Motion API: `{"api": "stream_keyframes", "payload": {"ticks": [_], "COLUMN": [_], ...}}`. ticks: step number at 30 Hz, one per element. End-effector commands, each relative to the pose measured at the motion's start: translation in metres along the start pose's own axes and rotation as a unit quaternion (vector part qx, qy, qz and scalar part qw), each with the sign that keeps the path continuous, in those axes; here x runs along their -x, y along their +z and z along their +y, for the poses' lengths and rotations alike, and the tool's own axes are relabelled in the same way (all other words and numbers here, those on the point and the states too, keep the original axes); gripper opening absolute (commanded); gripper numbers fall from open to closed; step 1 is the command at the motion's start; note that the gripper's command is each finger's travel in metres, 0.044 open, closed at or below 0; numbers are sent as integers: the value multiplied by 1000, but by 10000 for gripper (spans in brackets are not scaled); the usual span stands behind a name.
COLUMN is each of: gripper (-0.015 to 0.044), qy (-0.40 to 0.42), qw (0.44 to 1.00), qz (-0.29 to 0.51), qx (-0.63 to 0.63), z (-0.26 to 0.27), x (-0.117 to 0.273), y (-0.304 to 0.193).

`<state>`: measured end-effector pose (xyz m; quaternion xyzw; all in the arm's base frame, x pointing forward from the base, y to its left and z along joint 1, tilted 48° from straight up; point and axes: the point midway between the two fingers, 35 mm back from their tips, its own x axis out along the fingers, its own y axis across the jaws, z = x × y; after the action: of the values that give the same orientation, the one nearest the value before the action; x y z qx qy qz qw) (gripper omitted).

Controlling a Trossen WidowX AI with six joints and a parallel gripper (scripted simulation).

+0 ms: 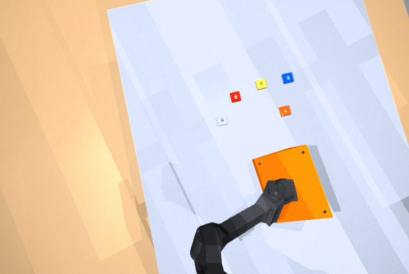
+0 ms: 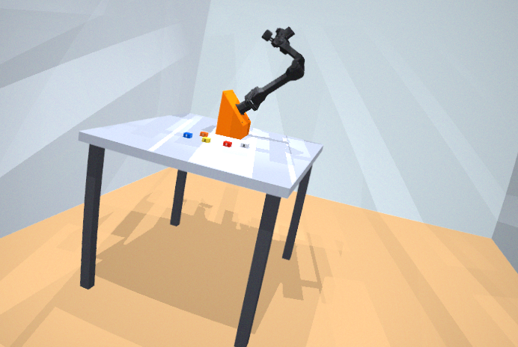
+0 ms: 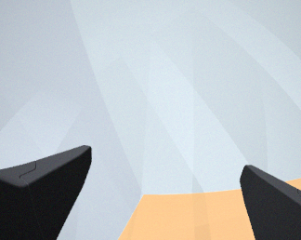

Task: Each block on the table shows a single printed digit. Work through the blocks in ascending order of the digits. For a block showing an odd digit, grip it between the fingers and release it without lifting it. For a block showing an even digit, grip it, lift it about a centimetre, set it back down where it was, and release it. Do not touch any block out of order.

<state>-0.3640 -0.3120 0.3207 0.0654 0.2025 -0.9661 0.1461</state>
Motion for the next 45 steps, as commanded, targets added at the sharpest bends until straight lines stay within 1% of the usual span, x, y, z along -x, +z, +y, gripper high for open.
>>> {"api": "stream_keyframes", "payload": {"ticks": [1,2,4,8,12,18,24,29,34,39,45], "gripper": [400,400,400,400,400,400,400,400,400,400,400], "qy": [5,21,76,154,248,377,489,569,634,681,709], "qw": [1000,1000,994,978,947,876,780,682,568,440,275], "qz": [2,6,21,31,41,54,66,77,91,110,142], "qx": [5,21,80,135,201,295,384,453,517,575,634], "z": [5,19,70,124,184,257,306,327,328,309,260], "x": [1,4,19,40,74,140,216,286,356,423,492], "y": [-1,-6,-24,-42,-69,-116,-171,-221,-275,-330,-393]}}
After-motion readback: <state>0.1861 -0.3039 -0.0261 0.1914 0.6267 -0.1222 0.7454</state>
